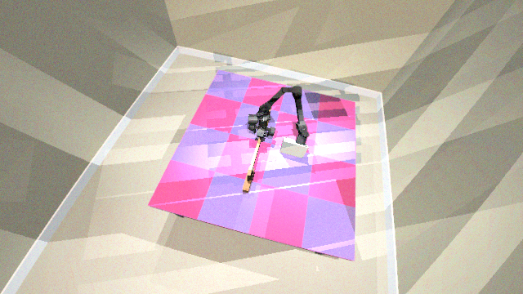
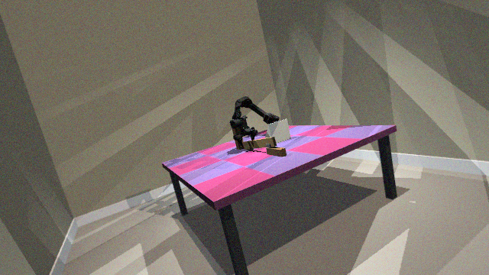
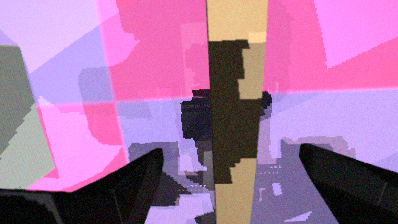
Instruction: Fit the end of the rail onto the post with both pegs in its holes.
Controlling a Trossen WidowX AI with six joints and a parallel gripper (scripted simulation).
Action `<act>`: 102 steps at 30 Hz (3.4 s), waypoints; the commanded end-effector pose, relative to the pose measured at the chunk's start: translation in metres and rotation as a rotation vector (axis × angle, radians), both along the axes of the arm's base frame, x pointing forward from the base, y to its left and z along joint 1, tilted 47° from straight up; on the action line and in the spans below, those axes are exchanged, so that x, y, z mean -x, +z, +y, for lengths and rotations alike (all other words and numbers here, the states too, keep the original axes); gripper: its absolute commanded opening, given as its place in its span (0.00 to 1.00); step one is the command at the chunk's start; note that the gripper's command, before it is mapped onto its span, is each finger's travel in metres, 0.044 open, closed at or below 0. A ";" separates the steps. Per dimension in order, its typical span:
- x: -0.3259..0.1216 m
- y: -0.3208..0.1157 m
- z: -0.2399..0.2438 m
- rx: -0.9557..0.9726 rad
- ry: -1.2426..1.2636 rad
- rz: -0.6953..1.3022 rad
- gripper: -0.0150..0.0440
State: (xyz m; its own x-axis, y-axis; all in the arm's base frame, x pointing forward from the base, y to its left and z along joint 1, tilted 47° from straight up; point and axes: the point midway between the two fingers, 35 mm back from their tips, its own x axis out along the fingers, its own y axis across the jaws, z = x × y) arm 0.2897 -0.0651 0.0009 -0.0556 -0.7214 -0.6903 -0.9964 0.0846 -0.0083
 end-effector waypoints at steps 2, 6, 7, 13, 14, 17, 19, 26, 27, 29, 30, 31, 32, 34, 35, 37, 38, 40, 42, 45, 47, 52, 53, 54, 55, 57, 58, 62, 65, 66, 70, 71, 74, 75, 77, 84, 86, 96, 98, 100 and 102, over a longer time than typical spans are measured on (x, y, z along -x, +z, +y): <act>0.002 -0.007 -0.007 0.006 0.002 0.010 1.00; 0.003 -0.011 -0.011 0.007 0.002 0.011 1.00; 0.003 -0.012 -0.012 0.008 0.002 0.011 1.00; 0.003 -0.012 -0.012 0.008 0.002 0.011 0.78; 0.003 -0.012 -0.012 0.008 0.002 0.011 0.73; 0.003 -0.012 -0.012 0.008 0.002 0.011 0.60; 0.003 -0.012 -0.012 0.008 0.002 0.011 0.51; 0.003 -0.012 -0.012 0.008 0.002 0.011 0.33; 0.003 -0.012 -0.012 0.008 0.002 0.011 0.32; 0.003 -0.012 -0.012 0.008 0.002 0.011 0.30; 0.003 -0.012 -0.012 0.008 0.002 0.011 0.25; 0.003 -0.012 -0.012 0.008 0.002 0.011 0.25; 0.003 -0.012 -0.012 0.008 0.002 0.011 0.25; 0.003 -0.012 -0.012 0.008 0.002 0.011 0.25; 0.003 -0.012 -0.012 0.008 0.002 0.011 0.25; 0.003 -0.012 -0.012 0.008 0.002 0.011 0.25; 0.003 -0.012 -0.012 0.008 0.002 0.011 0.25; 0.003 -0.012 -0.012 0.008 0.002 0.011 0.25; 0.003 -0.011 -0.011 0.008 0.002 0.011 0.25; 0.003 -0.010 -0.010 0.007 0.002 0.011 0.25; 0.003 -0.009 -0.009 0.007 0.002 0.011 0.25; 0.003 -0.008 -0.008 0.007 0.002 0.011 0.25; 0.003 -0.007 -0.007 0.007 0.002 0.011 0.25; 0.003 -0.007 -0.007 0.007 0.002 0.011 0.25; 0.003 -0.007 -0.006 0.007 0.002 0.011 0.25; 0.002 -0.006 -0.006 0.007 0.002 0.011 0.25; 0.002 -0.006 -0.005 0.007 0.002 0.011 0.25; 0.002 -0.004 -0.004 0.007 0.002 0.011 0.25; 0.001 -0.003 -0.003 0.007 0.002 0.011 0.25; 0.001 -0.003 -0.002 0.007 0.002 0.011 0.25; 0.001 -0.001 -0.001 0.007 0.002 0.011 0.25; 0.001 -0.001 -0.001 0.007 0.002 0.011 0.25; 0.001 0.000 0.000 0.007 0.002 0.010 0.25; 0.000 0.000 0.001 0.007 0.002 0.010 0.25; 0.000 0.001 0.002 0.007 0.002 0.010 0.25; 0.000 0.003 0.004 0.007 0.002 0.010 0.25; 0.000 0.004 0.005 0.007 0.002 0.010 0.25; -0.001 0.007 0.008 0.006 0.002 0.010 0.25; -0.001 0.008 0.009 0.006 0.002 0.010 0.25; -0.001 0.009 0.010 0.006 0.002 0.010 0.25; -0.001 0.009 0.011 0.006 0.002 0.010 0.25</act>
